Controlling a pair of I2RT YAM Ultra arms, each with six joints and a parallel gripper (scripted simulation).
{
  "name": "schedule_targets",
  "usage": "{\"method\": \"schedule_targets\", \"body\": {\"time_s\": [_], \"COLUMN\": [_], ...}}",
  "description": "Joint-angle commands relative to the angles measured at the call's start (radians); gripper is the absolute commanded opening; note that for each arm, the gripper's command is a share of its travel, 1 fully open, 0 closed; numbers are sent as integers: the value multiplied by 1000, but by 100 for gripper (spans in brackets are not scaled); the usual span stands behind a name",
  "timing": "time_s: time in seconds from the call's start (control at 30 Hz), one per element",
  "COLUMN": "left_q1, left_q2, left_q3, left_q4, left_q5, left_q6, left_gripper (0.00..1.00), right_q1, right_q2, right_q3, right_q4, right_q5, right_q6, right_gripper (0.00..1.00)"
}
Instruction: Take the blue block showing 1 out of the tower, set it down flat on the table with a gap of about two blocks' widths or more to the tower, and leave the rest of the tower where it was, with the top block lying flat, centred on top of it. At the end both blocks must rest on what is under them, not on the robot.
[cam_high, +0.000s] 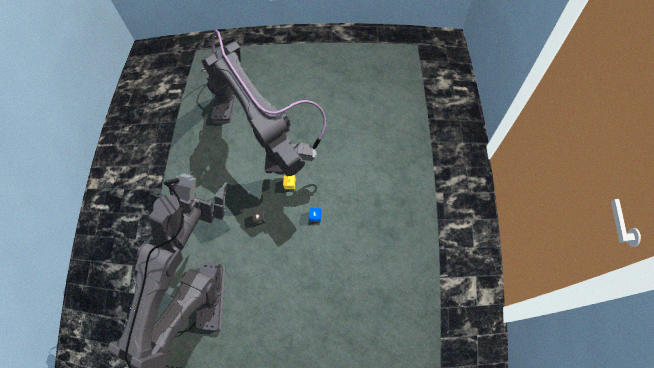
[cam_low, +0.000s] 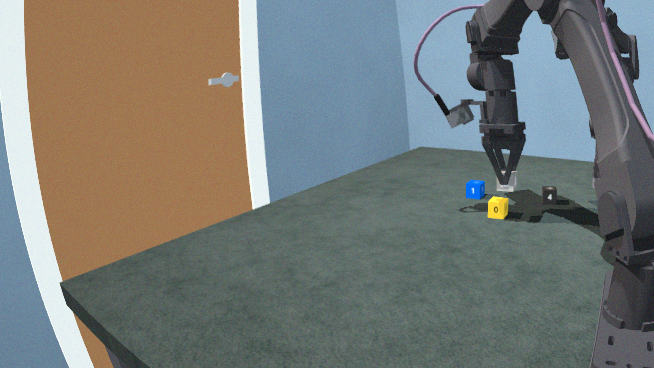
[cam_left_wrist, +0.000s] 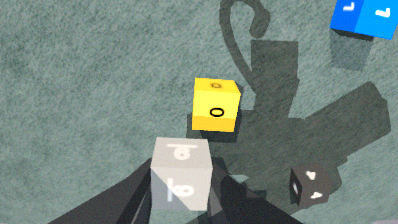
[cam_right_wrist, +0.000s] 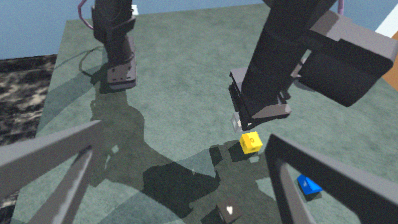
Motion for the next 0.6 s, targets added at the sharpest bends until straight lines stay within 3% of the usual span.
{"method": "schedule_targets", "body": {"time_s": [0.0,0.17,0.37,0.43,0.57], "left_q1": [10,10,10,10,10], "left_q2": [31,92,114,114,113], "left_q3": [118,207,241,241,246], "left_q4": [-59,-104,-99,-99,-99], "left_q5": [-13,-13,-14,-14,-14], "left_q6": [6,6,6,6,6], "left_gripper": [27,27,27,27,27], "right_q1": [31,46,102,102,202], "right_q2": [-43,-54,-9,-9,35], "right_q3": [-30,-36,18,18,69], "right_q4": [31,-9,-131,-131,-237], "right_q5": [33,71,252,252,443], "right_q6": [57,79,252,252,410], "right_gripper": [100,100,100,100,100]}}
